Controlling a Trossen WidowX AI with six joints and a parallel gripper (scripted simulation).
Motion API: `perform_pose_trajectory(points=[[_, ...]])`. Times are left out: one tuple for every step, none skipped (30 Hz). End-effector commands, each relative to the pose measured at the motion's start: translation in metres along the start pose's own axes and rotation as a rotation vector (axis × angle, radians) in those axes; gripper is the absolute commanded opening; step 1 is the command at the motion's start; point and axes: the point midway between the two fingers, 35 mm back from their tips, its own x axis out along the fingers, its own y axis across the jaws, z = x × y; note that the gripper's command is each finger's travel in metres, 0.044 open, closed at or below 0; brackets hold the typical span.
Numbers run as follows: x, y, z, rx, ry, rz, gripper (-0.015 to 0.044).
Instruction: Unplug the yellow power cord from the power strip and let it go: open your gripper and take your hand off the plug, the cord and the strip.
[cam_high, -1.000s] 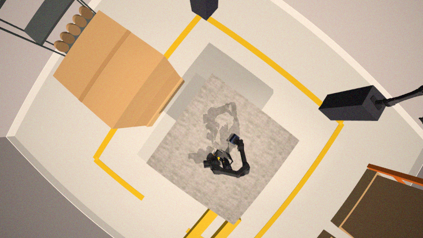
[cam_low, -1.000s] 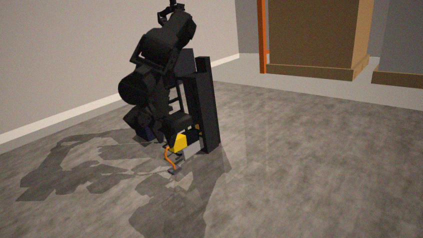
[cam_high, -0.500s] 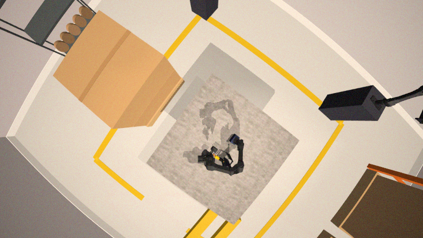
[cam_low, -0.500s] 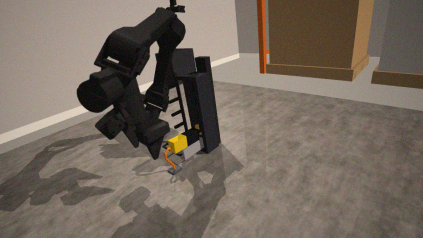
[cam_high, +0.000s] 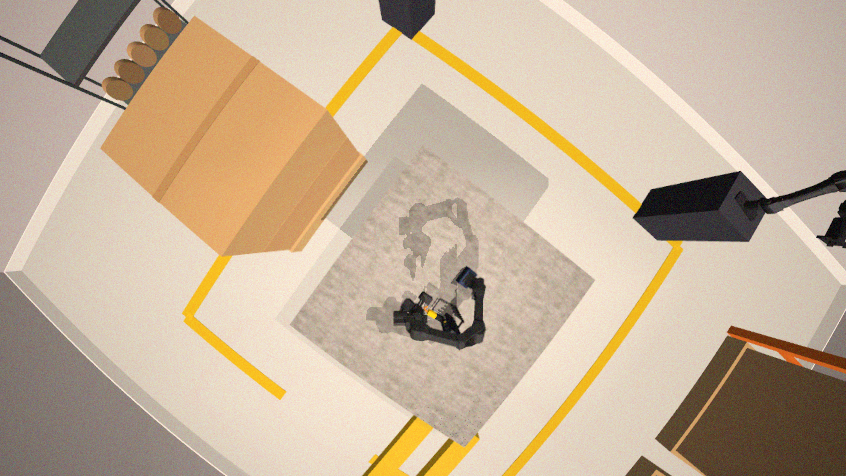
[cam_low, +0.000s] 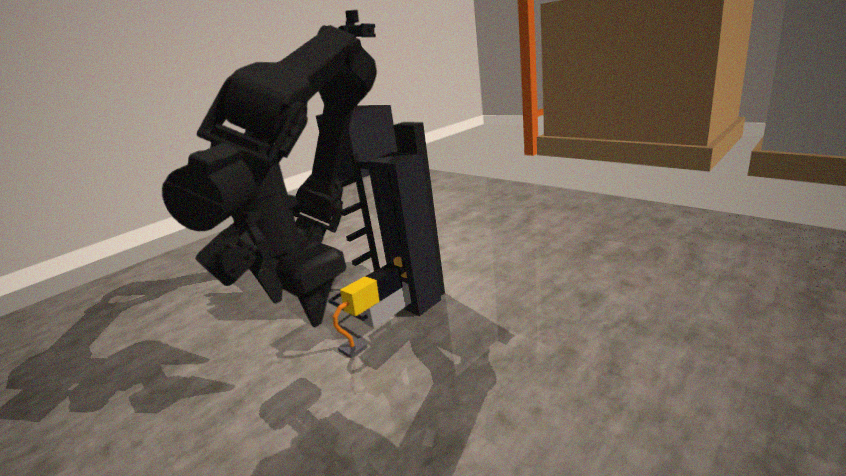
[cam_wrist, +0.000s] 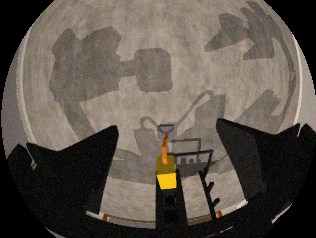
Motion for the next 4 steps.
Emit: perform_pose_trajectory(points=[[-0.0001, -0.0008, 0.0002, -0.003, -0.002, -0.005, 0.0440], [-0.0001, -0.0008, 0.0002, -0.003, -0.002, -0.005, 0.0440], [-0.0001, -0.0008, 0.0002, -0.003, -0.002, -0.005, 0.0440], [-0.0001, -0.0008, 0.0002, -0.003, -0.002, -0.005, 0.0440]])
